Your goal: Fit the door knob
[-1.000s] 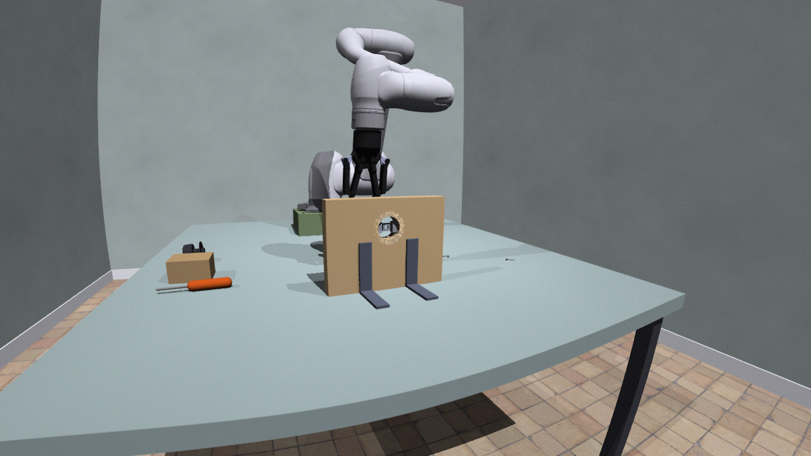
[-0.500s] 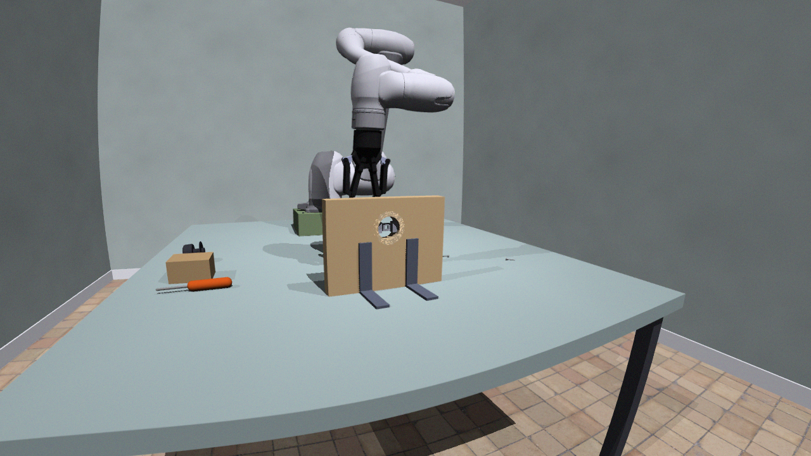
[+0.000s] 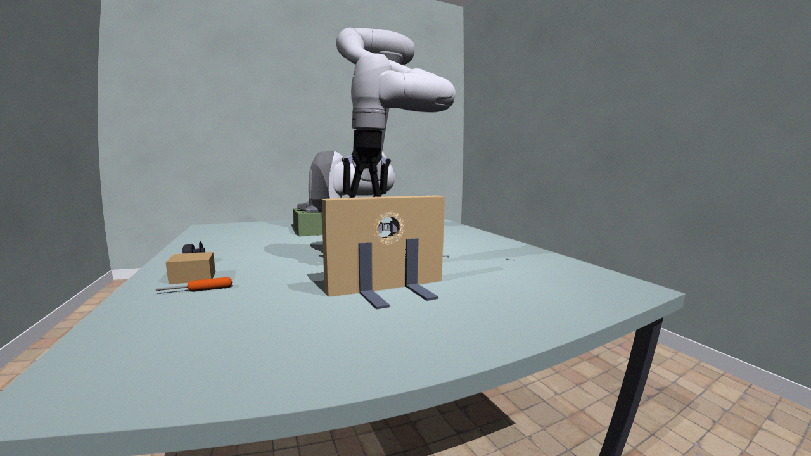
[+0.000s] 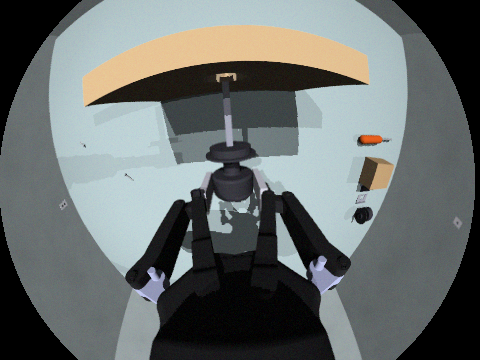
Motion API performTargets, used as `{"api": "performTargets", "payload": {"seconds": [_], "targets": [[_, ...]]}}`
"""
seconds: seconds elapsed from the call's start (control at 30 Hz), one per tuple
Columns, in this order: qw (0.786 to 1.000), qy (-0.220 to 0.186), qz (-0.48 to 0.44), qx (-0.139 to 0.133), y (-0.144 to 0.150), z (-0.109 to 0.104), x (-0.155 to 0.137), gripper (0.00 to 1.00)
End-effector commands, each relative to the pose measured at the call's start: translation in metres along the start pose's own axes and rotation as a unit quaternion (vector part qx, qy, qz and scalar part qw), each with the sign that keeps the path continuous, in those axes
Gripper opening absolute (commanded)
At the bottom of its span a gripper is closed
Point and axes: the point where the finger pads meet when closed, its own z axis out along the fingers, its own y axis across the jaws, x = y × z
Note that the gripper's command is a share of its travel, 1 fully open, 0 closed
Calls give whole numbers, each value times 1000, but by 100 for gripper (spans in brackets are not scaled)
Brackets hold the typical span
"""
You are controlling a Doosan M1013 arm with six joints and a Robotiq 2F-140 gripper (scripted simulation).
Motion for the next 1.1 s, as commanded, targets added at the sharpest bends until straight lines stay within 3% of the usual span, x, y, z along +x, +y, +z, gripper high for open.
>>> {"api": "performTargets", "payload": {"seconds": [0.0, 1.07], "targets": [[1000, 0, 0, 0, 0, 0, 0, 42], [1000, 0, 0, 0, 0, -1, 7, 42]]}}
